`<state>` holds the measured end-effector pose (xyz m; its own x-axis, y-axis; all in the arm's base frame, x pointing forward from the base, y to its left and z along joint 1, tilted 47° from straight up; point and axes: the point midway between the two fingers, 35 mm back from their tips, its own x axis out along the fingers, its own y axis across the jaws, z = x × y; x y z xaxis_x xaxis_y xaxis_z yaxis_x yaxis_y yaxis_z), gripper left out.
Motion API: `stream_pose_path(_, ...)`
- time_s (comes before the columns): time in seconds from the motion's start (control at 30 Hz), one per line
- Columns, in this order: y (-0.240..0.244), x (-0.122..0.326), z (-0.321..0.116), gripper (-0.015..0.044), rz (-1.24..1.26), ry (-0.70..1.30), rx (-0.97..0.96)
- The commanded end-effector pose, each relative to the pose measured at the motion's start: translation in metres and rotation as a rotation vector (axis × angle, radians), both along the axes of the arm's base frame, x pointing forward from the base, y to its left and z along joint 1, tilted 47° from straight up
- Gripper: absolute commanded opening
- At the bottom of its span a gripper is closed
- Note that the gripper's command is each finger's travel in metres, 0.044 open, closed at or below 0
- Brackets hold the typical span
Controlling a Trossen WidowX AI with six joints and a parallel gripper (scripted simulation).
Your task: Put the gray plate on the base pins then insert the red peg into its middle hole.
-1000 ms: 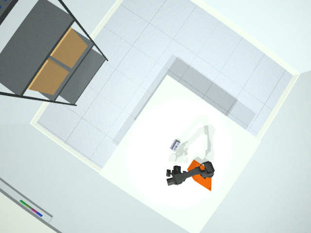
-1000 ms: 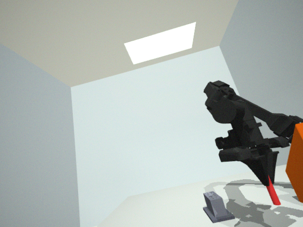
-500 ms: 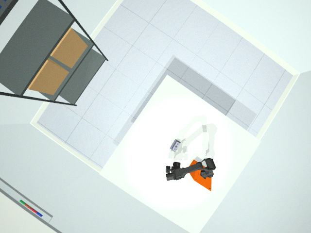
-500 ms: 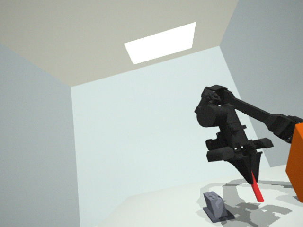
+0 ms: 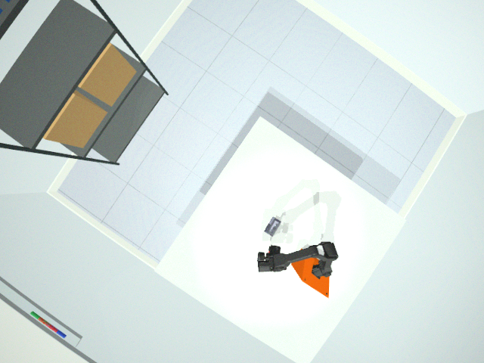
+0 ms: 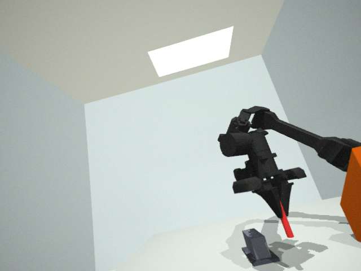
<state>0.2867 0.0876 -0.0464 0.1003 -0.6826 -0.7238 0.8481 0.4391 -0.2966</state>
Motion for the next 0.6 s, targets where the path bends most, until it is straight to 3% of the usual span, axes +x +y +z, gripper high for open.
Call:
stream_pose_path(0.0,-0.005,0.008,0.009,0.0000,0.006,-0.004,0.000)
stream_pose_path(0.57,-0.033,0.034,0.041,0.0000,0.012,-0.006,-0.007)
